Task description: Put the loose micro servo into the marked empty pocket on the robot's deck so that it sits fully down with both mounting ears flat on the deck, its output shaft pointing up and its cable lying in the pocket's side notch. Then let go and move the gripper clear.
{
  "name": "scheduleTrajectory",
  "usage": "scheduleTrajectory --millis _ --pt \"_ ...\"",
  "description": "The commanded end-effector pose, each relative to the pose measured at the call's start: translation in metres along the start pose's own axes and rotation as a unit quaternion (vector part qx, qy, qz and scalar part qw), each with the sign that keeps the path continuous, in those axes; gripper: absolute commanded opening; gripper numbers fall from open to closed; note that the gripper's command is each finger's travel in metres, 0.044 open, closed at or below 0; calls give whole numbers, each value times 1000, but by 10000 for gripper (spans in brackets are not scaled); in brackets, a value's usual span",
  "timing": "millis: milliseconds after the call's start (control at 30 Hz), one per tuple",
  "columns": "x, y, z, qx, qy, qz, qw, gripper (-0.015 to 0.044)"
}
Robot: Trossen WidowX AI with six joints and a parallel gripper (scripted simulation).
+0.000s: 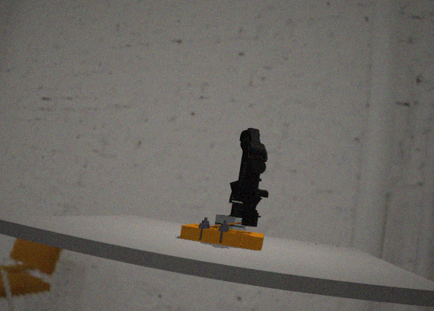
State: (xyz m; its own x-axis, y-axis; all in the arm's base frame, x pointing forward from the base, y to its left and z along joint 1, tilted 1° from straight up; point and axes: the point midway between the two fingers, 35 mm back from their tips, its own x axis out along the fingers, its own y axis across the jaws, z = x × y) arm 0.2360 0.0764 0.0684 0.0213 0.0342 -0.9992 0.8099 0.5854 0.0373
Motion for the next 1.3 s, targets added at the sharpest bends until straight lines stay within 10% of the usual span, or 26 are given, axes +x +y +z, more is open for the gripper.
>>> scheduleTrajectory --millis 0,833,1267 --pt "-2 2 1 -62 -3 1 998 0" --pt "-2 2 1 -471 -4 0 882 0" --pt "-2 17 10 -481 -4 0 877 0"
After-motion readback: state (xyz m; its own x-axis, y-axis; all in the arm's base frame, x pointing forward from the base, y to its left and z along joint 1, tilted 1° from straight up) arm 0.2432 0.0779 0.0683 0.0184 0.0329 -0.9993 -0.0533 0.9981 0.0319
